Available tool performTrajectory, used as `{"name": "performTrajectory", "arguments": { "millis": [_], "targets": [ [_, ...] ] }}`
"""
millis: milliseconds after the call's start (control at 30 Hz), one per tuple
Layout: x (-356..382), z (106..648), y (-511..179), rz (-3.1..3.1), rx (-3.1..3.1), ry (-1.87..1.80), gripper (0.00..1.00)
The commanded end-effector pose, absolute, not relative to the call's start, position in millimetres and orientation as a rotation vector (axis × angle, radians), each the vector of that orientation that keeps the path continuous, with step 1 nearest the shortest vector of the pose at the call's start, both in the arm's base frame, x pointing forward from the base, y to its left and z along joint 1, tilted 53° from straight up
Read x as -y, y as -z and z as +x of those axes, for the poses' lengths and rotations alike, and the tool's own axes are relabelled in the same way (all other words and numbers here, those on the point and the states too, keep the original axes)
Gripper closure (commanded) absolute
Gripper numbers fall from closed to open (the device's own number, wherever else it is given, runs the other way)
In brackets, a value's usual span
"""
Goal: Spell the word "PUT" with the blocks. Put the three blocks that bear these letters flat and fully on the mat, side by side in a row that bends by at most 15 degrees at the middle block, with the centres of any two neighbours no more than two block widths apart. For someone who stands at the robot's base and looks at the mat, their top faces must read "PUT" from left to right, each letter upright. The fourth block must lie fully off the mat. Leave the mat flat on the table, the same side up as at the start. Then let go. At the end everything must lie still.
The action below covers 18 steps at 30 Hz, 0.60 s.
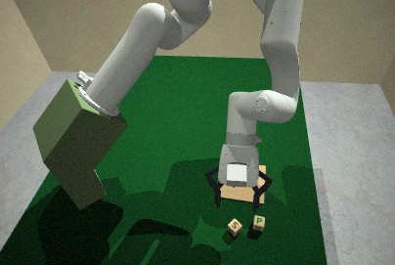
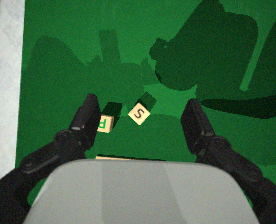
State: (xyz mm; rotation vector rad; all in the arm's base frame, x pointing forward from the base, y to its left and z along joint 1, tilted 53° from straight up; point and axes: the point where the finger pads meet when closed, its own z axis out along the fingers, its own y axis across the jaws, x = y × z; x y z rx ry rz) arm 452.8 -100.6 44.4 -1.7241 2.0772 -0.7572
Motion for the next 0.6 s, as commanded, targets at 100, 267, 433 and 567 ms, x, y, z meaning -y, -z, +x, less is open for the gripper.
{"name": "performTrajectory", "arguments": {
  "millis": [100, 267, 433, 567],
  "targets": [
    [101, 453, -45, -1.723, -2.077, 0.759, 0.0],
    [101, 453, -45, -1.723, -2.077, 0.759, 0.0],
    [101, 452, -44, -1.723, -2.083, 0.752, 0.0],
    [102, 435, -26, -1.715, -2.181, 0.604, 0.0]
  ]
}}
